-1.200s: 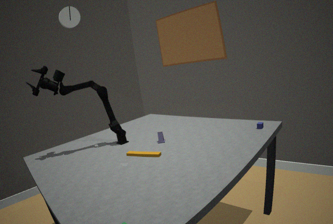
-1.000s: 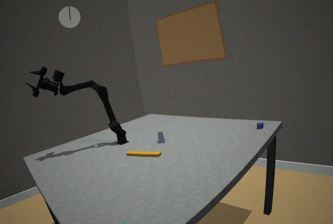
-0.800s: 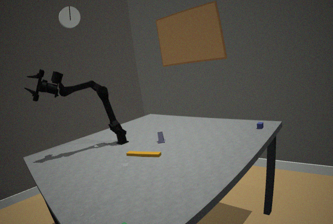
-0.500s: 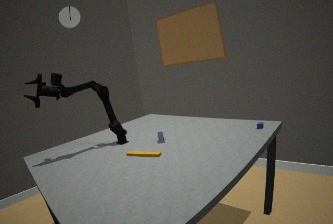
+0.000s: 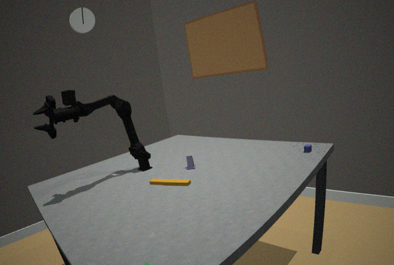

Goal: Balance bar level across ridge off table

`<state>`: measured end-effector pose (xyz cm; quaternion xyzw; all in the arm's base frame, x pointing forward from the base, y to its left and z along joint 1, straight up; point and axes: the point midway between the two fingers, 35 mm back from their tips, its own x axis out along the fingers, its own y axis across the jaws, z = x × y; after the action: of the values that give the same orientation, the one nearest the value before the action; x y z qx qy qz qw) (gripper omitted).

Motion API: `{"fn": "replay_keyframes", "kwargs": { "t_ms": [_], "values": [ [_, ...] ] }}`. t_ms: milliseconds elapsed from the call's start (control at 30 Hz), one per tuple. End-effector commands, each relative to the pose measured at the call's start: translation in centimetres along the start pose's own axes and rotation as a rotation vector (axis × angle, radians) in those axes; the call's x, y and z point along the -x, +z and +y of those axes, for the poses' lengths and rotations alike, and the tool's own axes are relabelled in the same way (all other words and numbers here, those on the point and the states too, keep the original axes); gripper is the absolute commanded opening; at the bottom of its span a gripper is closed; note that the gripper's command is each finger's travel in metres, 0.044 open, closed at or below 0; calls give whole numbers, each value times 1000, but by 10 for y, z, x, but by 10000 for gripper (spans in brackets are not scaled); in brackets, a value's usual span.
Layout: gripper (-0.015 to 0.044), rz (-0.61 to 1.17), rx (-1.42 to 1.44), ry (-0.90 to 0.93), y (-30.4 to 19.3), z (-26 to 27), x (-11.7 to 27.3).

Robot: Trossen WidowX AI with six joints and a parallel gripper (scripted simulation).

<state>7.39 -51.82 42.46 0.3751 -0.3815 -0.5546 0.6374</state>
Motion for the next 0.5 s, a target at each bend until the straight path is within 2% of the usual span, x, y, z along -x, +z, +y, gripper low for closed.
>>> {"fn": "replay_keyframes", "kwargs": {
  "t_ms": [0,467],
  "values": [
    [315,94,70,-28,-37,-2,4],
    [315,417,357,-105,-158,-14,36]
  ]
}}
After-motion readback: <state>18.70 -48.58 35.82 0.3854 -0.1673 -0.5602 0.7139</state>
